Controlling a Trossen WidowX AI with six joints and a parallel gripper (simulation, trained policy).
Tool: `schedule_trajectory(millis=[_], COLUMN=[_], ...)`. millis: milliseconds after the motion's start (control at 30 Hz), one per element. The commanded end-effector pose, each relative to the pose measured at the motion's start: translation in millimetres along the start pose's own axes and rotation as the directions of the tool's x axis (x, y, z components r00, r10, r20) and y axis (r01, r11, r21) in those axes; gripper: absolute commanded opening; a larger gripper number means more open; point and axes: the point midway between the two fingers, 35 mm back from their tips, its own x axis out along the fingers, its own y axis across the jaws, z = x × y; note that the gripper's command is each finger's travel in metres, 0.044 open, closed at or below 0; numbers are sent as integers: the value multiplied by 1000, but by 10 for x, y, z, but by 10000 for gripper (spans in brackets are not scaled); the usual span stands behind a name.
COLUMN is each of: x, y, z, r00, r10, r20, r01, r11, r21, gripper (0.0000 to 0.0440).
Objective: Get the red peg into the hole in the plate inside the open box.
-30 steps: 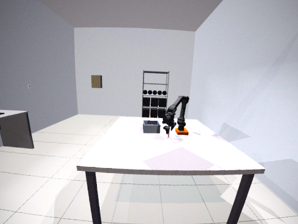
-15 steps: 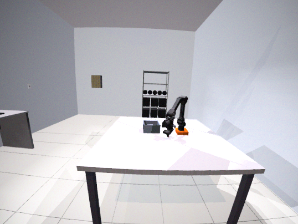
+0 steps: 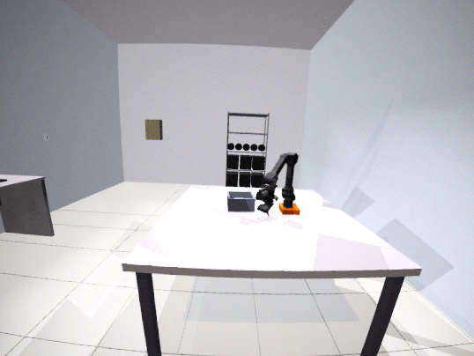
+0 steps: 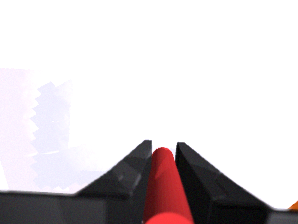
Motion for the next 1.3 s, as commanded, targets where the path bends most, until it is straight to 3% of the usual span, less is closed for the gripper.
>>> schedule_trajectory(millis=[0,533,867,1267], x=[-157,-747,-832,-723], y=[-9,-138,-222,-347], z=[98,655,1128,1679], r00=[999,987,978,971], r10=[15,37,27,-1], r20=[33,155,209,239], r01=[-15,-53,-75,-76], r11=[1000,993,972,947], r21=[-4,101,224,314], gripper=[0,0,0,0])
